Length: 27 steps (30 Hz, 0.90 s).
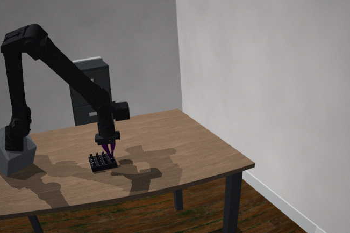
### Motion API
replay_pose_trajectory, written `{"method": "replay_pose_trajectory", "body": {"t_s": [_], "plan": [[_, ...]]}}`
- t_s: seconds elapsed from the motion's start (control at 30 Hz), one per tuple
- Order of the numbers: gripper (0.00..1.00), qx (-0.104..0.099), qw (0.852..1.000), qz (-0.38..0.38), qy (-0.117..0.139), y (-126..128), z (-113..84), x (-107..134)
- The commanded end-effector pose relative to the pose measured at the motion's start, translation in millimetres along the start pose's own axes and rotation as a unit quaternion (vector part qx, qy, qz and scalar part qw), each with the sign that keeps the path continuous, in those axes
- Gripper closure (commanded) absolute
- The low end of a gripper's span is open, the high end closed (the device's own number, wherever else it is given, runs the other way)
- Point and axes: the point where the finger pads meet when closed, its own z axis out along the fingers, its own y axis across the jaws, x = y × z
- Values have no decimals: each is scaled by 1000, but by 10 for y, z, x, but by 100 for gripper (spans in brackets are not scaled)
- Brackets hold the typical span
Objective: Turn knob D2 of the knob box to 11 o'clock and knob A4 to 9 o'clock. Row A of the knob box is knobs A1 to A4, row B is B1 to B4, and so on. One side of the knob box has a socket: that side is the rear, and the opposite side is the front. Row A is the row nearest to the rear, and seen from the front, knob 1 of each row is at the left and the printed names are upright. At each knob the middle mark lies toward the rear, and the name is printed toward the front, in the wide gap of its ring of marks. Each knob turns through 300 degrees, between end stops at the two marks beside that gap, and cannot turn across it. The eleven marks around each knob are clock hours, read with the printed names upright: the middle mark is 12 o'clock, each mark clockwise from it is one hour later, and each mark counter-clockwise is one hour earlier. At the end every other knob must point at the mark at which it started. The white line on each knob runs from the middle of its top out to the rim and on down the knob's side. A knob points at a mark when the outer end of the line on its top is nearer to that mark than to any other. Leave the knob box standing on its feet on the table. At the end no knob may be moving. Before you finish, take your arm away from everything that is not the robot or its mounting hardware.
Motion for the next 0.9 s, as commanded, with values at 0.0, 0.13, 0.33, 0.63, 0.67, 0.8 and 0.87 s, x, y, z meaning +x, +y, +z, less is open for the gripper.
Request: {"method": "replay_pose_trajectory", "body": {"t_s": [0.0,0.13,0.33,0.63,0.67,0.8,0.87], "plan": [[93,7,999,-45,-3,-61,-4,-12],[93,6,998,-56,-3,-55,-4,-11],[93,6,997,-79,-2,-54,-4,-11],[93,6,996,-92,-2,-54,-4,-11],[93,6,996,-92,-2,-54,-4,-11],[93,6,996,-93,-2,-54,-4,-11],[93,6,996,-93,-2,-54,-4,-11]]}}
